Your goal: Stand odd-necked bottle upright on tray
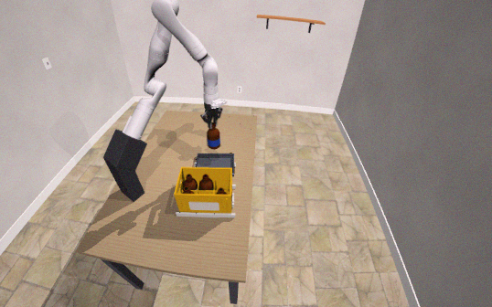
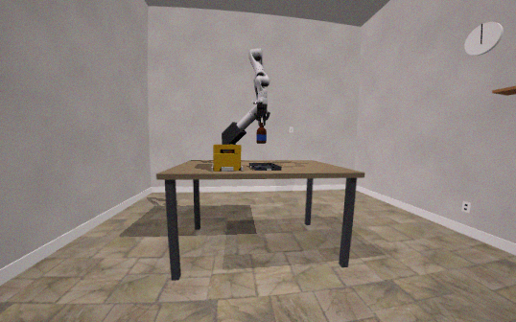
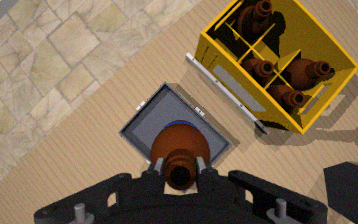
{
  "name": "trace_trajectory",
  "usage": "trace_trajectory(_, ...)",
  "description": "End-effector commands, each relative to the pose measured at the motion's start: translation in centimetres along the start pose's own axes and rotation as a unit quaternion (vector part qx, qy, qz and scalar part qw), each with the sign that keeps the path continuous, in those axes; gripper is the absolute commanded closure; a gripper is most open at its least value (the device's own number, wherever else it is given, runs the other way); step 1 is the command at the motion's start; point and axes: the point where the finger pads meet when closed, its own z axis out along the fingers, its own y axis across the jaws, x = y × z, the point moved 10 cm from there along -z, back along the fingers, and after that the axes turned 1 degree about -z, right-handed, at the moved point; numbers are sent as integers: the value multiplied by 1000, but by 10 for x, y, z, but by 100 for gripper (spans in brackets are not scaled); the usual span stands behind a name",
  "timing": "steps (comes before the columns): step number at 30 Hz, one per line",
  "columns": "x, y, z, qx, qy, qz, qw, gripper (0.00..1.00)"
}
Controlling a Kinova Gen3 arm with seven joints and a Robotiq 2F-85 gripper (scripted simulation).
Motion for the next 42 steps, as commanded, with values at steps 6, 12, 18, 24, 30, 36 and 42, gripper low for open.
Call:
trace_trajectory(6, -9, -6, -1, 2, 3, 4, 1000, 100)
trace_trajectory(12, -15, -9, -1, 2, 3, 4, 1000, 100)
trace_trajectory(18, -18, -11, 0, 2, 2, 4, 1000, 100)
trace_trajectory(24, -21, -13, 0, 2, 2, 4, 1000, 100)
trace_trajectory(30, -24, -15, 0, 2, 3, 4, 1000, 100)
trace_trajectory(36, -25, -16, 0, 2, 3, 4, 1000, 100)
trace_trajectory(42, -25, -17, 0, 3, 3, 4, 1000, 100)
